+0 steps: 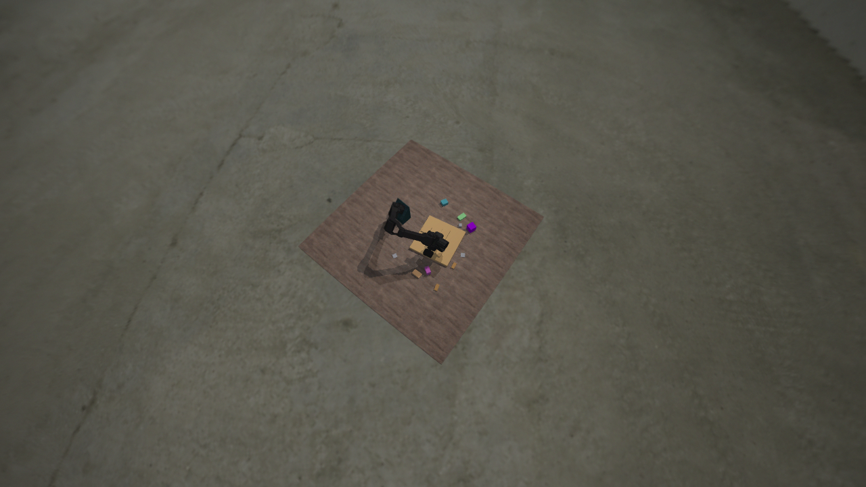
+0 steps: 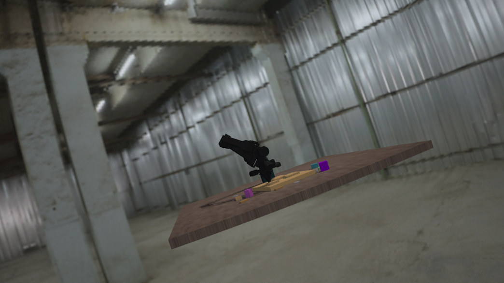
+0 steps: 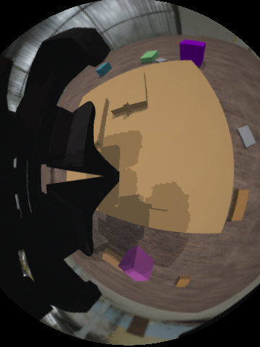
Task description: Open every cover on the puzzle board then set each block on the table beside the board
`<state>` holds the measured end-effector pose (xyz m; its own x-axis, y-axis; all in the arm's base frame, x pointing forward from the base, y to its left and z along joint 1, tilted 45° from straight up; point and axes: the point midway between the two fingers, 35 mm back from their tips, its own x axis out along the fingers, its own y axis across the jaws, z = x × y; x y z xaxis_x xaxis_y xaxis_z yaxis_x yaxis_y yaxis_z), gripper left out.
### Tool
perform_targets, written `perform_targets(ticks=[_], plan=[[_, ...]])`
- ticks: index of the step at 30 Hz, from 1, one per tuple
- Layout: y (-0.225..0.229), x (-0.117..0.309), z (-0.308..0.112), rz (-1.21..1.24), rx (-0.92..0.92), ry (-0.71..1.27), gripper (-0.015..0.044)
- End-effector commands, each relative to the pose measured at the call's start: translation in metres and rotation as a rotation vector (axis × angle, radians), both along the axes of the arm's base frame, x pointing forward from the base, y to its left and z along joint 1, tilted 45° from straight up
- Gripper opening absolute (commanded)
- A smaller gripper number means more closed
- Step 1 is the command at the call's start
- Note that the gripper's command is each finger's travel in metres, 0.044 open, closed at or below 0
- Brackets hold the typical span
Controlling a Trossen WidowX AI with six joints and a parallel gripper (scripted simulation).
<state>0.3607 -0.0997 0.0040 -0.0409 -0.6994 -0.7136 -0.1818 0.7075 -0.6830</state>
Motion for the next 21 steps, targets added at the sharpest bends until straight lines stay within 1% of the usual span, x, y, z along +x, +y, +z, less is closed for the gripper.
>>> perform_targets(ticks=[1, 21], plan=[[0.000, 0.005, 0.000, 0.002, -0.003, 0.000, 0.0000], [0.002, 0.025, -0.003, 0.002, -0.003, -0.002, 0.0000]])
